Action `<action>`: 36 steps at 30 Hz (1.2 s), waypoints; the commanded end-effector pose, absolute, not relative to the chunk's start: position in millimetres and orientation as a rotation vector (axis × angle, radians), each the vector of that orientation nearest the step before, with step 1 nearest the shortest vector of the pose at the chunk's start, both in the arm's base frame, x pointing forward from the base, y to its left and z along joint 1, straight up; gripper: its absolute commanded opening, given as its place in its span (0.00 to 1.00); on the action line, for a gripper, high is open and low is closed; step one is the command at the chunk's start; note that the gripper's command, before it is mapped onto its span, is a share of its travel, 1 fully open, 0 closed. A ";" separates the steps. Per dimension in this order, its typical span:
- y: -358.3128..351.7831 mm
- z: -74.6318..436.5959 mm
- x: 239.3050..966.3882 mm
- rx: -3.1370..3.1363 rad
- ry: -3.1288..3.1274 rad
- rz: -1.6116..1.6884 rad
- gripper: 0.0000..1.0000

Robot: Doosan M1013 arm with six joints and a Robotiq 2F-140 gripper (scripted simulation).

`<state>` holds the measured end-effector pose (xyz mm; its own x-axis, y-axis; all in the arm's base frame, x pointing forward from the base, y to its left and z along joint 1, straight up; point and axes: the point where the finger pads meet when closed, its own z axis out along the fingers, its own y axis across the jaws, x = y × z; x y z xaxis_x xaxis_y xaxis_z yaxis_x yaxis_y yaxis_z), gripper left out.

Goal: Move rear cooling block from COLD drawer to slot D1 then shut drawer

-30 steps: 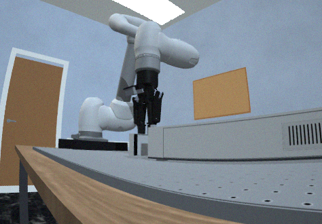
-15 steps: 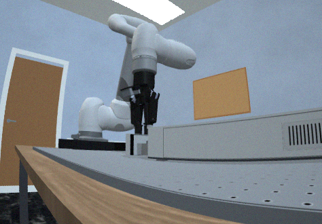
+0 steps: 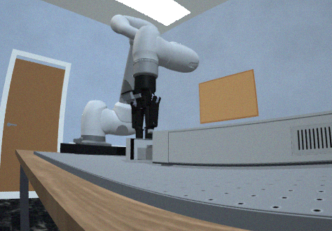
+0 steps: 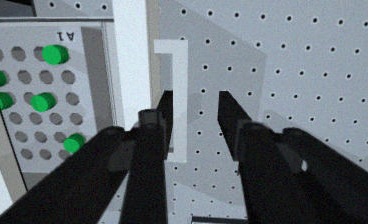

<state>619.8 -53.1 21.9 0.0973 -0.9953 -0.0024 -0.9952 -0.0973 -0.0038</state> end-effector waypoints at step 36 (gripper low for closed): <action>-57.3 22.3 576.8 -2.323 2.107 -0.002 0.34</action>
<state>578.0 -57.2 21.7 0.0973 -0.9953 -0.0024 -0.9952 -0.0973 -0.0036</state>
